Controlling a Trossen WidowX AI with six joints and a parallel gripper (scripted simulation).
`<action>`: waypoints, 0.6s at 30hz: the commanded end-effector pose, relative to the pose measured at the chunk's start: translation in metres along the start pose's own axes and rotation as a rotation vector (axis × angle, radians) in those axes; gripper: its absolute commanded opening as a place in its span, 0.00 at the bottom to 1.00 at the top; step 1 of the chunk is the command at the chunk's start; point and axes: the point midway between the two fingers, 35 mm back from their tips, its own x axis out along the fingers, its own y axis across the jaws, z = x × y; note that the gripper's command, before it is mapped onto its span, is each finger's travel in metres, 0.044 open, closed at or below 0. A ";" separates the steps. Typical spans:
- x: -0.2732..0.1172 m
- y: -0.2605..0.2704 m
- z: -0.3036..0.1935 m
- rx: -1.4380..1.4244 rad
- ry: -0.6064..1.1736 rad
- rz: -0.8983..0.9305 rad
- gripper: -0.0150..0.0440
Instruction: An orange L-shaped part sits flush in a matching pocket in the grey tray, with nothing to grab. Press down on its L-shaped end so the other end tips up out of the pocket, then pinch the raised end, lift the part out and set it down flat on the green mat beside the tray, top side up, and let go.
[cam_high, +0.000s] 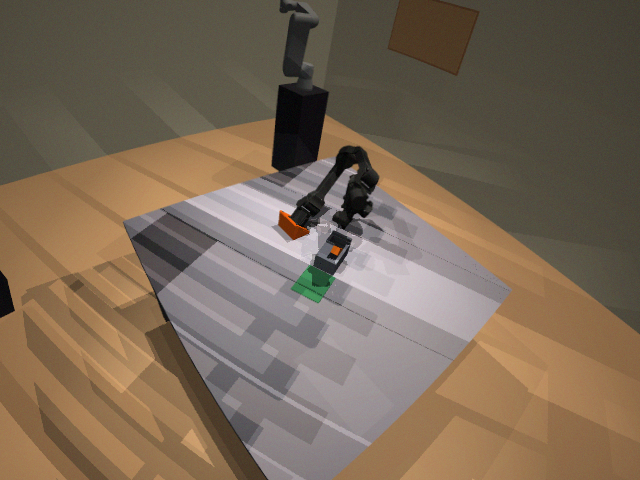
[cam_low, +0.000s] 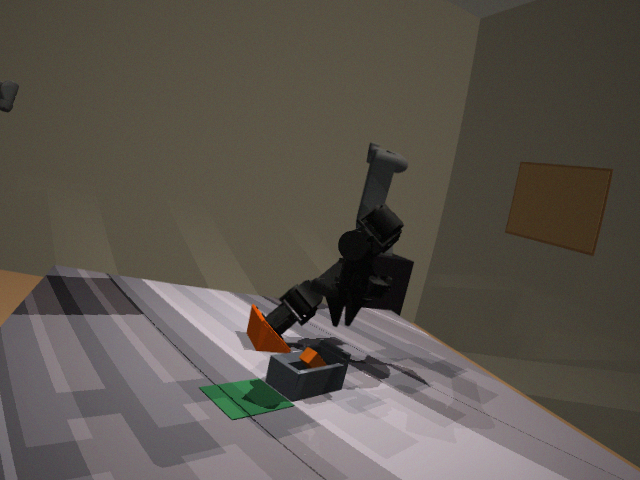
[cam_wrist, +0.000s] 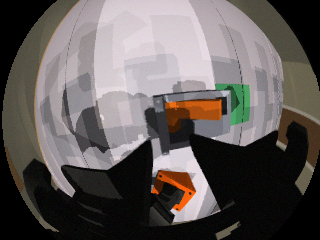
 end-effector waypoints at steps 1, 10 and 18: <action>0.000 0.000 0.000 0.005 -0.003 -0.003 0.56; 0.000 0.000 0.000 0.005 -0.003 -0.003 0.56; 0.000 -0.001 0.000 0.021 -0.002 -0.002 0.60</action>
